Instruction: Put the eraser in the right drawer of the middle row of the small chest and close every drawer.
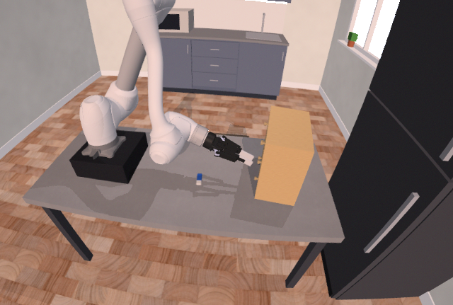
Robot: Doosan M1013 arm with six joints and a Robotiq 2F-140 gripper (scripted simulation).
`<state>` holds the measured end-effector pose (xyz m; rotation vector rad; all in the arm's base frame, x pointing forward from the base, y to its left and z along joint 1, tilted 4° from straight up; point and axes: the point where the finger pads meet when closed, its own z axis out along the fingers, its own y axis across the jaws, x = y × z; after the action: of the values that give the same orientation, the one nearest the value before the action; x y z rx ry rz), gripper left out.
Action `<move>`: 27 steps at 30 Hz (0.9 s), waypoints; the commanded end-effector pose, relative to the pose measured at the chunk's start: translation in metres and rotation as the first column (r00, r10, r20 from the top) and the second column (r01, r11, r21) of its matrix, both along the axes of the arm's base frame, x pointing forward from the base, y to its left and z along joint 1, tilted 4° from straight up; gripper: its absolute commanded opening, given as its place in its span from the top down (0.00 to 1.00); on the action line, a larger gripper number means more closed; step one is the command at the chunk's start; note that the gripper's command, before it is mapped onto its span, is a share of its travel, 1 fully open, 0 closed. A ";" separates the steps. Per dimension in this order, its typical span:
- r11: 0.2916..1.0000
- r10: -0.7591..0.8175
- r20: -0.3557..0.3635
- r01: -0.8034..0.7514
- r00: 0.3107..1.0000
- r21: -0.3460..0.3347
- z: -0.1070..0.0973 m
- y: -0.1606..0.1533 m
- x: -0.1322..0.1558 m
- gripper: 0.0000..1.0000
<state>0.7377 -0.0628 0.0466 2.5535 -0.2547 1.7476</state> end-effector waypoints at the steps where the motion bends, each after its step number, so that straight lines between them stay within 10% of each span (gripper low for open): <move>1: 1.000 0.000 0.000 0.000 1.000 0.000 0.000 0.000 0.000 0.80; 27: 1.000 0.000 0.000 0.000 1.000 0.000 0.000 -0.001 0.006 0.80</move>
<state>0.7414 -0.0634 0.0465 2.5535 -0.2547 1.7476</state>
